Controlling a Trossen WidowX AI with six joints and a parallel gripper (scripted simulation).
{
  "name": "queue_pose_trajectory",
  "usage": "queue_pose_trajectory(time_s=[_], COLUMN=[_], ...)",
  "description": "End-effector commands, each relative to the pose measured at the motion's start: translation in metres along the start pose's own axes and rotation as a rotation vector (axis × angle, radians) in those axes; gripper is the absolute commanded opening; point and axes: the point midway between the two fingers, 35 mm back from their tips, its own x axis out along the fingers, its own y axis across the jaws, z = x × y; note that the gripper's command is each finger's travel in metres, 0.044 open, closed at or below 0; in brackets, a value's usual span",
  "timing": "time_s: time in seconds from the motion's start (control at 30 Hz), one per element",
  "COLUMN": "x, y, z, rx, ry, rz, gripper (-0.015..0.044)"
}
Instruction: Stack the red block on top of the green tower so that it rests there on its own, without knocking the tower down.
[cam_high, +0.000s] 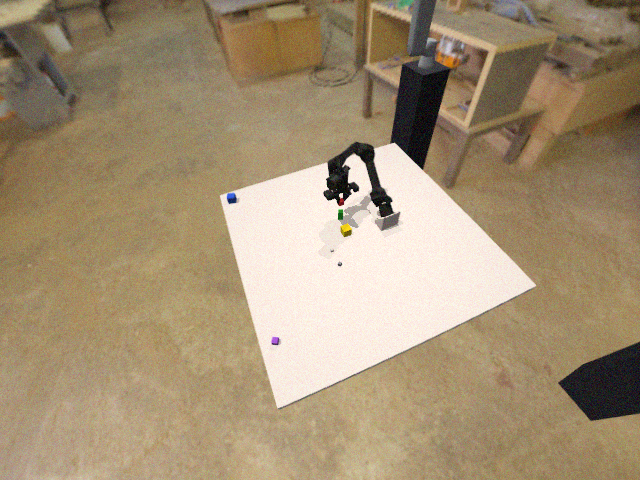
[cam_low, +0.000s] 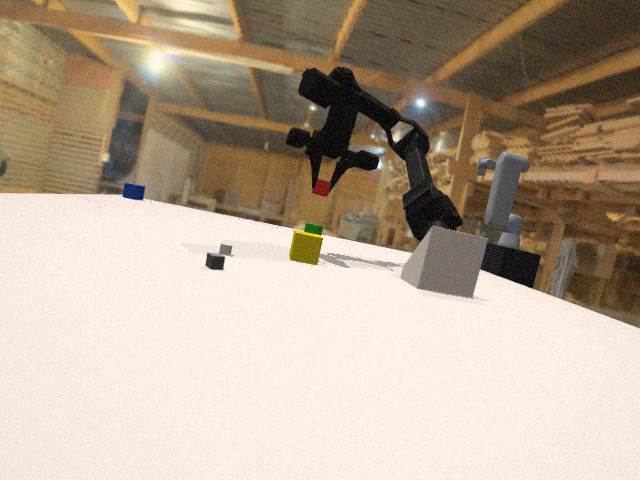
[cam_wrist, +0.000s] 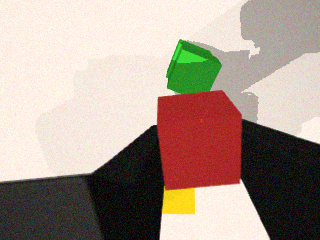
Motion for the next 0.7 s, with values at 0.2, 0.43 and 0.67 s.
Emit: queue_pose_trajectory(time_s=[0.2,0.43,0.67], x=[0.018,0.032,0.051], y=[-0.005,-0.006,-0.007], z=[0.007,0.007,0.007], rx=[0.02,0.046,0.046], ry=[-0.015,-0.02,-0.019], rz=[-0.041,-0.072,-0.071], gripper=[0.0,0.0,0.0])
